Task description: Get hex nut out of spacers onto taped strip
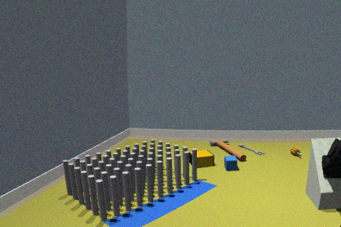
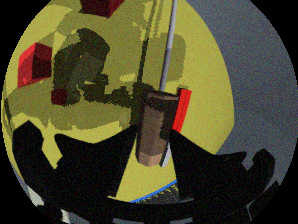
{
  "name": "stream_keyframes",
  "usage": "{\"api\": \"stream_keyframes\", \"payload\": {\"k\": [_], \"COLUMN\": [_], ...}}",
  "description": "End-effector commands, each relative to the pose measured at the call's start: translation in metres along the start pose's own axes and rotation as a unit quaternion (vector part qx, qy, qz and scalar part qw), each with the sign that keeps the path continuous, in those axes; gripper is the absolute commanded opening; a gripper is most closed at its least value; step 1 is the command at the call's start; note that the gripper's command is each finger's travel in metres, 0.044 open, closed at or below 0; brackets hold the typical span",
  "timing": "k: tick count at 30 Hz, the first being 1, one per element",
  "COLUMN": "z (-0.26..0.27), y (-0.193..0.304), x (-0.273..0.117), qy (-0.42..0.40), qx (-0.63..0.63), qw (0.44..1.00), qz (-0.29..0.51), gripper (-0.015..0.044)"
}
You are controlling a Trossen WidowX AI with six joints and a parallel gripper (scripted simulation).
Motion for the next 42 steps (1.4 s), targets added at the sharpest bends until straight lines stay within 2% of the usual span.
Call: {"api": "stream_keyframes", "payload": {"k": [1, 4, 20, 42], "z": [-0.008, -0.012, 0.010, 0.019], "y": [-0.004, -0.005, 0.029, 0.031], "x": [-0.019, -0.033, -0.039, -0.009], "qy": [0.004, 0.003, 0.002, 0.000], "qx": [0.000, 0.003, 0.004, 0.004], "qw": [1.000, 1.000, 1.000, 1.000], "qz": [-0.005, -0.002, 0.003, 0.003], "gripper": [0.0000, 0.0000, 0.0000, 0.0000]}}
Point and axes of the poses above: the point midway between the two fingers, 35 mm back from their tips, its own x axis out along the fingers, its own z axis across the jaws, y = z × x, the point moved 9 cm from there along -x, back along the fingers, and after that the axes turned 13 degrees about x, right-handed, at the moved point
